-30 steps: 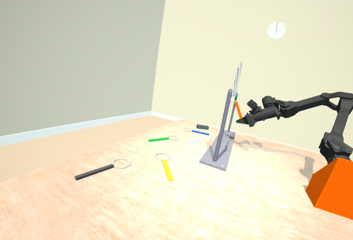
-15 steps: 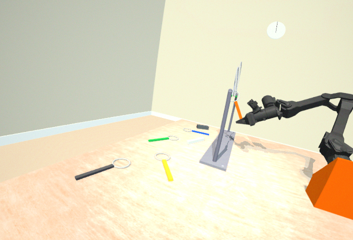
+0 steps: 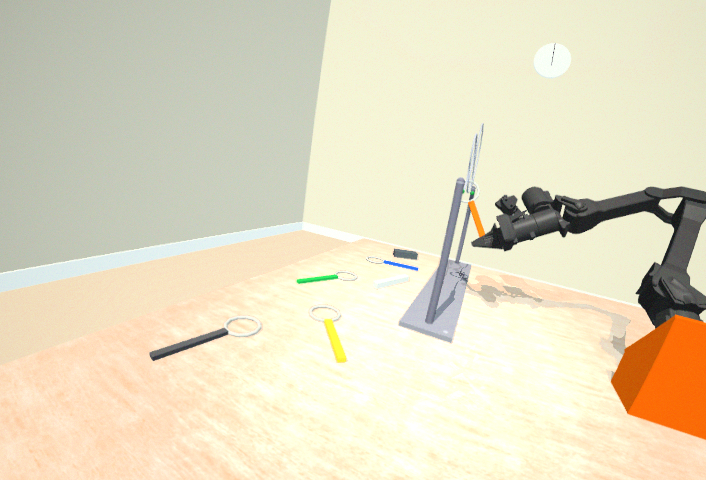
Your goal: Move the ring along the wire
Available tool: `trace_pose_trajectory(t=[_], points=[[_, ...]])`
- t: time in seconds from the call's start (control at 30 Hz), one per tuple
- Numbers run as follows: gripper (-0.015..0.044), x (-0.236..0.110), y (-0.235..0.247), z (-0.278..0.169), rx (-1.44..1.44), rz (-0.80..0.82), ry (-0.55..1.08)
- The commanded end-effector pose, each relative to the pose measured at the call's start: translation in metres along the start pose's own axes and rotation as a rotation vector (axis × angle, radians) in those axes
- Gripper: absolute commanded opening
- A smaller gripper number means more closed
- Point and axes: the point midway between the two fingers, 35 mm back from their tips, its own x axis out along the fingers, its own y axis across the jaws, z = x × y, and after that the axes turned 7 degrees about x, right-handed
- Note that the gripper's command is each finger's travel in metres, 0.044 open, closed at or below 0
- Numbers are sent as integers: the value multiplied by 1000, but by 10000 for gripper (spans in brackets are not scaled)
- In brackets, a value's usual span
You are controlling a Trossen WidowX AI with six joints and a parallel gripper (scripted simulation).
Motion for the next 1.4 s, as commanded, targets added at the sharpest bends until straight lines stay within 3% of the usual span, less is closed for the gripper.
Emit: trace_pose_trajectory(t=[0.0,0.63,1.37], points=[[-150,-2,15,-2,75,40,17],[-150,-22,84,10,478,262,94],[-150,-60,144,58,948,519,185]])
